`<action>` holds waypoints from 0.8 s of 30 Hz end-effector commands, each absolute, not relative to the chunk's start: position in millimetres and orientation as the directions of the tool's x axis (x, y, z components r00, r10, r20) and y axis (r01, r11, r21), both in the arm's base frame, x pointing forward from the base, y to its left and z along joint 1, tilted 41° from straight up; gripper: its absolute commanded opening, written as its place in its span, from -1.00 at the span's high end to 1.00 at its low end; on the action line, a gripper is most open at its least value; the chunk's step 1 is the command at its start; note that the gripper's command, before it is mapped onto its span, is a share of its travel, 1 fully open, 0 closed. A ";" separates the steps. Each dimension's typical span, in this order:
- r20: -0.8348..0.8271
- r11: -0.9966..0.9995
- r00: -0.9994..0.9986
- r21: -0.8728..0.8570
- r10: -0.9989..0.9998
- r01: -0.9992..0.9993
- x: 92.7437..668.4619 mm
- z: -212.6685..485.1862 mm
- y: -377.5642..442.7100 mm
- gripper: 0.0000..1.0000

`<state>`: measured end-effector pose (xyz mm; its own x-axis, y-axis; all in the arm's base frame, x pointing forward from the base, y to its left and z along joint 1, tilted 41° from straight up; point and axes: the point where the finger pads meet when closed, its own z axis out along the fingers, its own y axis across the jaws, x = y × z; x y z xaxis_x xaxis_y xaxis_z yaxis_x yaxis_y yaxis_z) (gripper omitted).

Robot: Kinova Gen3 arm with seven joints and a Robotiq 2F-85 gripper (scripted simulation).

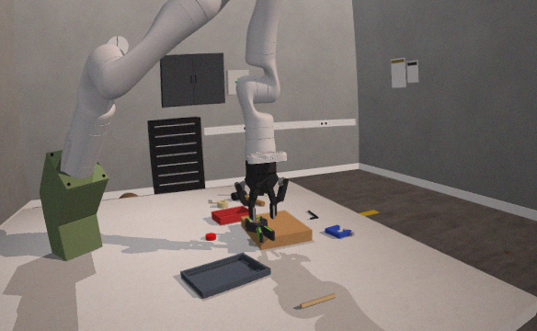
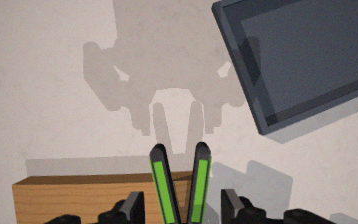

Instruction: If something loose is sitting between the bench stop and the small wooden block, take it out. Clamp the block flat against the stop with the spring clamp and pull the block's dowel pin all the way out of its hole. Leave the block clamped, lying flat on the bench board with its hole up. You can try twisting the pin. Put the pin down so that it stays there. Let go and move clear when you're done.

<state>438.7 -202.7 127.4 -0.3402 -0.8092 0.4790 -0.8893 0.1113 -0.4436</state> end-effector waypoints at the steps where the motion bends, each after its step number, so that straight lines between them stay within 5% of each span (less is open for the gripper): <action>1: 0.483 0.105 -0.334 -0.441 -0.809 -0.892 436.8 132.1 -198.8 -0.07; 24: 0.483 0.105 -0.334 -0.440 -0.809 -0.892 430.4 147.9 -186.5 -0.07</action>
<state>432.2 -189.1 145.3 -0.3396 -0.8093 0.4793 -0.8893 0.1103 -0.4438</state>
